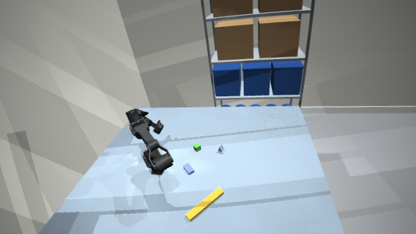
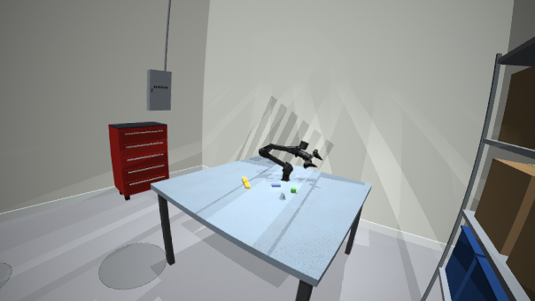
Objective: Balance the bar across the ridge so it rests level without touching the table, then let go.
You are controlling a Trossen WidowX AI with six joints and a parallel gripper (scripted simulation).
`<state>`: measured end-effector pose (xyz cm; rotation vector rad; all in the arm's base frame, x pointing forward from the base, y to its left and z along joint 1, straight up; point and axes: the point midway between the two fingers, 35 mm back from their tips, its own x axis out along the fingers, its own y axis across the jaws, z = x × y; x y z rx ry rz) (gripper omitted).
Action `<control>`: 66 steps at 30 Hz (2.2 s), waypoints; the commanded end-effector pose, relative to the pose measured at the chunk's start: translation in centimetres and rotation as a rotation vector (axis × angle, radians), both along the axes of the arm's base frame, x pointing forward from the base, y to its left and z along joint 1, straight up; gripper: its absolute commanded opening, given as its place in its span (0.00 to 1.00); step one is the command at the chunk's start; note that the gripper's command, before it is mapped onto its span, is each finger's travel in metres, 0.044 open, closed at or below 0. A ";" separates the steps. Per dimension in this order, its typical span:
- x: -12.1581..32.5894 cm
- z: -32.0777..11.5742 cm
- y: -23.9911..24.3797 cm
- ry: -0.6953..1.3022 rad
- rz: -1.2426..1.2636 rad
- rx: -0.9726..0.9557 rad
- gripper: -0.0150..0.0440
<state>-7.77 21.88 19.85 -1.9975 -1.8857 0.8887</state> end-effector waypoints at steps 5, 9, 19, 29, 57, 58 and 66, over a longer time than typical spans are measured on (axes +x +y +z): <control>0.8 0.1 0.5 0.002 -0.044 -0.018 0.79; 1.8 0.1 1.0 0.006 -0.095 -0.040 0.79; 4.5 0.2 2.2 0.022 -0.224 -0.094 0.79; 7.4 0.2 3.1 0.050 -0.353 -0.146 0.79; 16.4 -0.2 3.5 0.170 -0.733 -0.285 0.79; 16.7 -0.2 3.5 0.176 -0.747 -0.290 0.79; 19.4 -0.4 3.0 0.225 -0.858 -0.324 0.79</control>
